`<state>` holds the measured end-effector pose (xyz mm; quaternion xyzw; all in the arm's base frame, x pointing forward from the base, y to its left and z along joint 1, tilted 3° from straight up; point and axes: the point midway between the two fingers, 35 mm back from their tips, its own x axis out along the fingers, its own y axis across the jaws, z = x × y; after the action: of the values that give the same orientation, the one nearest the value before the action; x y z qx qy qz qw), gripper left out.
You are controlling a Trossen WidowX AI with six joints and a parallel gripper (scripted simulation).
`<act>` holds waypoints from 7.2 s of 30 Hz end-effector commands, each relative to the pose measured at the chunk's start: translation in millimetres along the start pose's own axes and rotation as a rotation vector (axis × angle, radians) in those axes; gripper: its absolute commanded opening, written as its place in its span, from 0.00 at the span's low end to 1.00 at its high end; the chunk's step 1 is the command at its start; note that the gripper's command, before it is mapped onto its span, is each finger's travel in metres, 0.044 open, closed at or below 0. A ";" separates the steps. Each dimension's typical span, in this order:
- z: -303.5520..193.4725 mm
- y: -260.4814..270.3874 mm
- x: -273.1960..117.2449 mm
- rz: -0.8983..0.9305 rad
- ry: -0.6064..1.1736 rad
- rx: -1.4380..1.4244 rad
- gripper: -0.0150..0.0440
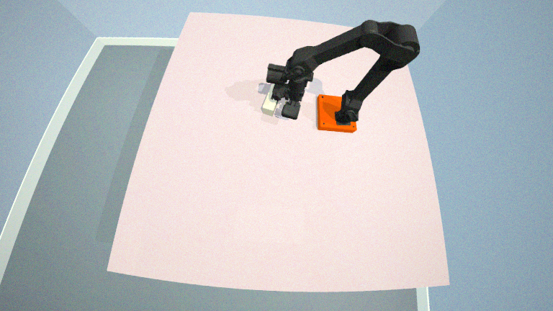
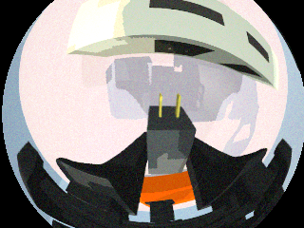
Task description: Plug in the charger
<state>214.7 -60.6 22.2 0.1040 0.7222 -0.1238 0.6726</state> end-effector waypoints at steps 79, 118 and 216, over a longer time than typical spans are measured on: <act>32.2 -5.7 -0.2 -0.002 -0.009 0.022 0.25; 43.3 -6.0 -1.1 -0.002 -0.010 0.022 0.25; 46.9 -5.8 -0.2 -0.001 0.013 0.022 1.00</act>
<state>258.3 -81.4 19.4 0.1122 0.7268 -0.1306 0.6649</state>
